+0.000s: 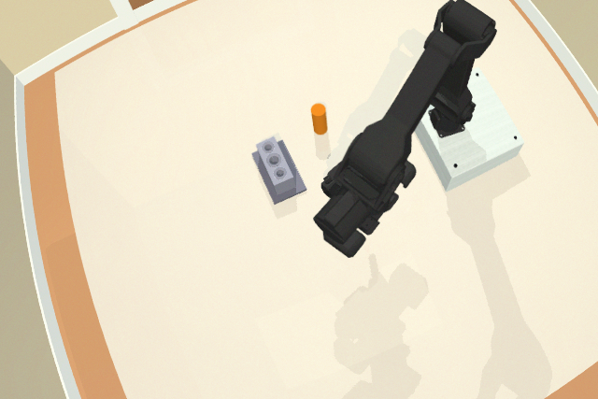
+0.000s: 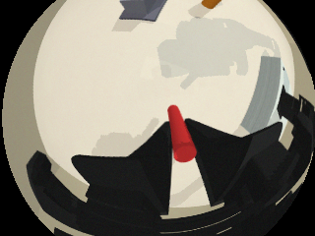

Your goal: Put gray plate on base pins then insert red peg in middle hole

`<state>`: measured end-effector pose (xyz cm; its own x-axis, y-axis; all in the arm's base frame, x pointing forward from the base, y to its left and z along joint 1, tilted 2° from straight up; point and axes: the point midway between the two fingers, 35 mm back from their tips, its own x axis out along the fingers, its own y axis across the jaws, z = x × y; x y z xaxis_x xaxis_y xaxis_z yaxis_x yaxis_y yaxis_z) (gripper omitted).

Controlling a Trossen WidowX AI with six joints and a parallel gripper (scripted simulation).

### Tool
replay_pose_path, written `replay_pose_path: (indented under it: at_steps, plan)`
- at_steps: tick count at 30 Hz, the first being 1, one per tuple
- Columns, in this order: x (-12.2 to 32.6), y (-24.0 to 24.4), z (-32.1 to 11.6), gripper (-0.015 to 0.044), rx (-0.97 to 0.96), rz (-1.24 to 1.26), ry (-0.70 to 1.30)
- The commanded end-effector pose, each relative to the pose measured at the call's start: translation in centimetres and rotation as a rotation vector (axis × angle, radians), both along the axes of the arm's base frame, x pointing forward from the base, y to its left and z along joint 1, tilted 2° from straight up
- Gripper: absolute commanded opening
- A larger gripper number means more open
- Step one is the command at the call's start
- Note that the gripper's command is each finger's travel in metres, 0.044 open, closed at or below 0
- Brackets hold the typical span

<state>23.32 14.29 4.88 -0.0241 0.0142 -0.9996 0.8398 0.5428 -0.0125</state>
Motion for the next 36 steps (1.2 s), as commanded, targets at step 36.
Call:
replay_pose_path:
  at_steps: [36]
  plan:
    - [6.1, -5.0, 2.2, 0.0, 0.005, -0.038, -0.02]
